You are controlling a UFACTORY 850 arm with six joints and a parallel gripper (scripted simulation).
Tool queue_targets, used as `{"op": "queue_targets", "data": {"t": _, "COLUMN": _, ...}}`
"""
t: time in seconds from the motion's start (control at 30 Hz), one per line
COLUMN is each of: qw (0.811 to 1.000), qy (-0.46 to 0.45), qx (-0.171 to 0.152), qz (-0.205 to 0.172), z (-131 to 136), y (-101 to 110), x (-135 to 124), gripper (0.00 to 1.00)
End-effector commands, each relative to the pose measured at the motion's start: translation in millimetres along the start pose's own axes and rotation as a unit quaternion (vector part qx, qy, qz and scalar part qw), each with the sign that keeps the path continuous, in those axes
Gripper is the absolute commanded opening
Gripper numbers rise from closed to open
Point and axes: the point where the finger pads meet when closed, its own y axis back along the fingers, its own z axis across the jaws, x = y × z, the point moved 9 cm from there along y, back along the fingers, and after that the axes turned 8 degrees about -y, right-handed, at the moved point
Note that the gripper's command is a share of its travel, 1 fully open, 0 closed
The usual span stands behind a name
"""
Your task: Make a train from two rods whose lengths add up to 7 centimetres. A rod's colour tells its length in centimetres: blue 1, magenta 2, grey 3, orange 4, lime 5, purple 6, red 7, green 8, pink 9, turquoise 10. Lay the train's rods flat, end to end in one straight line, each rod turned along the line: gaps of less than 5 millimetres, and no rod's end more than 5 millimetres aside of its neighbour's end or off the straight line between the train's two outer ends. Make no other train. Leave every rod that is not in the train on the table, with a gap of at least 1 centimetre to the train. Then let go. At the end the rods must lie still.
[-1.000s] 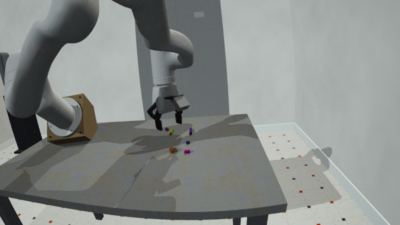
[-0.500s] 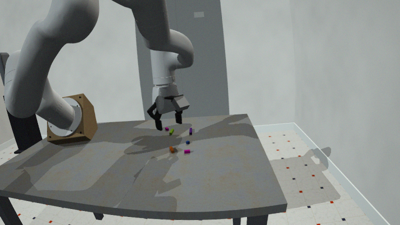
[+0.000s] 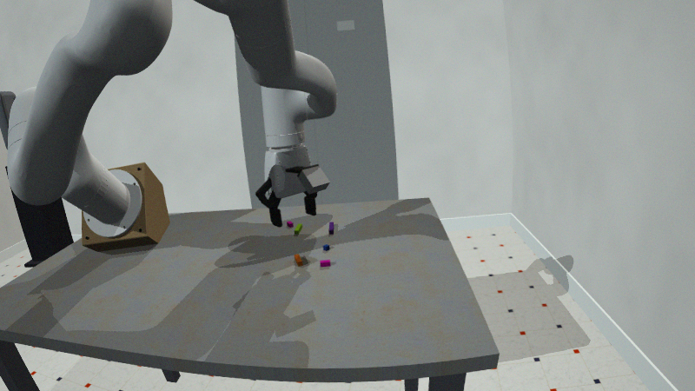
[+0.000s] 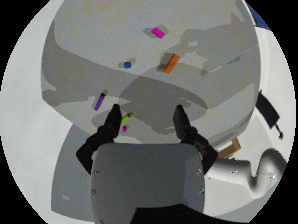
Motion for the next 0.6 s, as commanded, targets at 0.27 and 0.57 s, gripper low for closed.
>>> {"op": "queue_targets", "data": {"t": 0.27, "qw": 0.999, "qy": -0.035, "qx": 0.001, "qz": 0.0, "z": 1, "y": 1, "x": 3, "gripper": 1.0}}
{"op": "queue_targets", "data": {"t": 0.57, "qw": 0.986, "qy": -0.167, "qx": 0.001, "qz": 0.0, "z": 9, "y": 1, "x": 14, "gripper": 1.0}}
